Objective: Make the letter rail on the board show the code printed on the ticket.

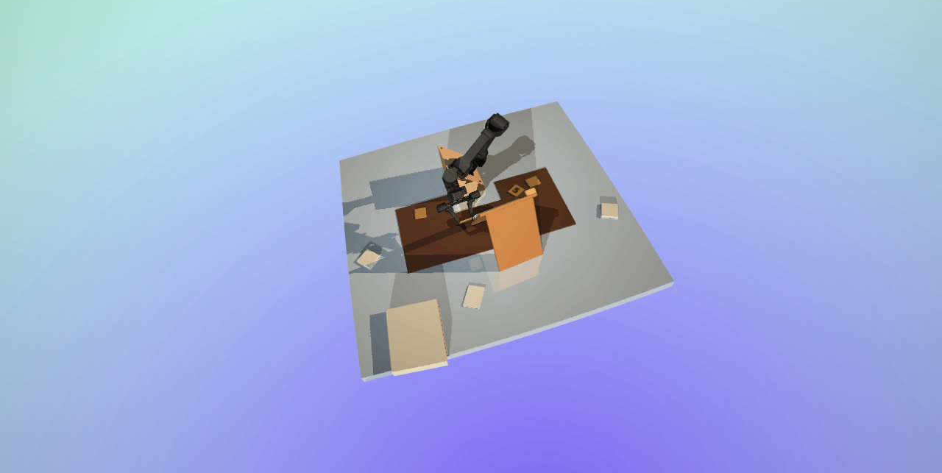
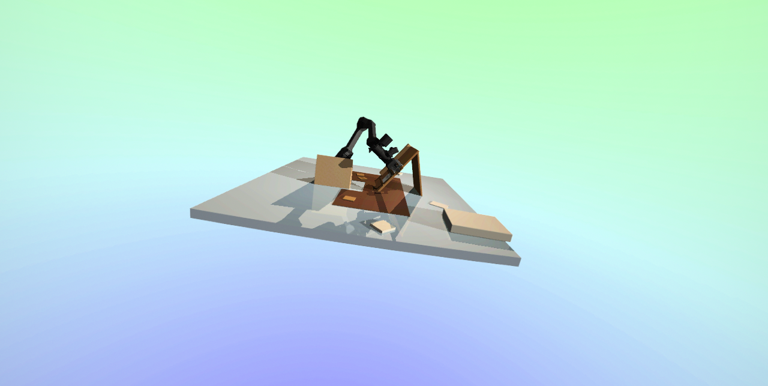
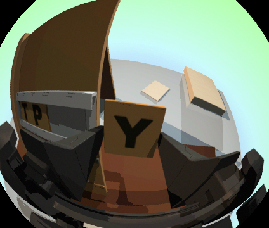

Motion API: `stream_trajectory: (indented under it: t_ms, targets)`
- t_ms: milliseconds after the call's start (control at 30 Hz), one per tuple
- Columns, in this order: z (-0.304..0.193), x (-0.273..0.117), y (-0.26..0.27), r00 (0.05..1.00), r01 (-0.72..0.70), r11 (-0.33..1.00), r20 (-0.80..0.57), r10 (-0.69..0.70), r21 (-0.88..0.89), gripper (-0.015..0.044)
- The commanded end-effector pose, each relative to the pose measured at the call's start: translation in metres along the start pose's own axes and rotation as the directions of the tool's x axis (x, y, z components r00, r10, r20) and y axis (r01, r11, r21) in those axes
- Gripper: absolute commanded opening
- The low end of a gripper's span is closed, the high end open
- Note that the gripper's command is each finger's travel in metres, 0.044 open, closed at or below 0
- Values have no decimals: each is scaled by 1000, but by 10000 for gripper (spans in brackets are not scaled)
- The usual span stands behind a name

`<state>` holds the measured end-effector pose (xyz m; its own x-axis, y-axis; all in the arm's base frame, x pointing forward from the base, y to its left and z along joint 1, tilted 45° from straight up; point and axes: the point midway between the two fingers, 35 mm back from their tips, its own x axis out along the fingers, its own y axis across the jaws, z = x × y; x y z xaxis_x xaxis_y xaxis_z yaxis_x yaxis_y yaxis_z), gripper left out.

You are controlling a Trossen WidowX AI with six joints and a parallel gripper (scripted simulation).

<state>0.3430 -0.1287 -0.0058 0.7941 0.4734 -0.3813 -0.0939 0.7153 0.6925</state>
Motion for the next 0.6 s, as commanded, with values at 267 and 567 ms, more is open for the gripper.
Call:
stream_trajectory:
  t_ms: [267, 567]
  targets:
    - [2, 0, 6, 1000, 5, 1000, 4, -5, -2, 0]
    - [2, 0, 10, 1000, 5, 1000, 4, -5, -2, 0]
